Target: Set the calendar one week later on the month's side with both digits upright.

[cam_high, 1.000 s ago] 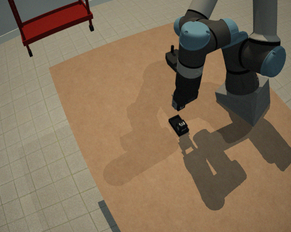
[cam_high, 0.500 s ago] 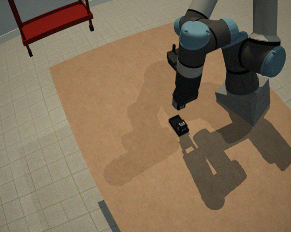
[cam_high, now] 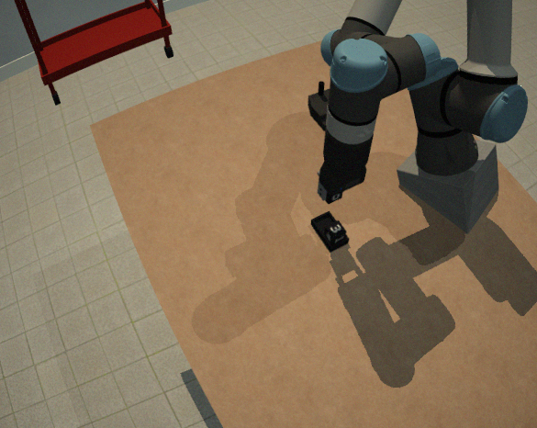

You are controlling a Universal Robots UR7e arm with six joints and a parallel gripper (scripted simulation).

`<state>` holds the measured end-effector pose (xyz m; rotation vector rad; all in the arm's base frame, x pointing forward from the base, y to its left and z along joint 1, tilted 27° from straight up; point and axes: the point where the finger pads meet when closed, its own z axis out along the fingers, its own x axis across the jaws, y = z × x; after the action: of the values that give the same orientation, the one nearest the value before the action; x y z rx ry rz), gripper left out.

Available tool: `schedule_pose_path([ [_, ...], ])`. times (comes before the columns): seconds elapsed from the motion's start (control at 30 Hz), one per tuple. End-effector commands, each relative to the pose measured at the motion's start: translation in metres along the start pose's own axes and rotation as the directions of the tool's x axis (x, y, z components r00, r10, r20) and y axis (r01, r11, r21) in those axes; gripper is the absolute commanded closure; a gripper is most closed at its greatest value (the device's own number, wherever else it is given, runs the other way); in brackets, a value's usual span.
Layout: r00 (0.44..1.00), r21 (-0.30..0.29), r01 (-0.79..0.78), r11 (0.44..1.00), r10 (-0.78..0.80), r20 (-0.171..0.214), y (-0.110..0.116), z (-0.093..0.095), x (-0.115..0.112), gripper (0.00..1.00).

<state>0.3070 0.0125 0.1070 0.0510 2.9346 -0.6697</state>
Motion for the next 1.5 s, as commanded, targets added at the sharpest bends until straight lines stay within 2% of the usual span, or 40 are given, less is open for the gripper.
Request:
schedule_pose_path([
  [0.0, 1.000, 0.000, 0.000, 1.000, 0.000, 0.001, 0.000, 0.000, 0.000, 0.40],
  [0.33, 1.000, -0.003, 0.000, 1.000, 0.000, 0.003, 0.000, 0.005, 0.000, 0.40],
  [0.73, 1.000, -0.003, 0.000, 1.000, 0.000, 0.003, -0.001, 0.041, 0.000, 0.40],
  [0.8, 1.000, -0.003, 0.000, 1.000, 0.000, 0.003, -0.001, 0.041, 0.000, 0.40],
  [1.07, 1.000, -0.003, 0.000, 1.000, 0.000, 0.003, -0.001, 0.061, 0.000, 0.40],
  [1.47, 1.000, -0.003, 0.000, 1.000, 0.000, 0.003, -0.001, 0.066, 0.000, 0.40],
])
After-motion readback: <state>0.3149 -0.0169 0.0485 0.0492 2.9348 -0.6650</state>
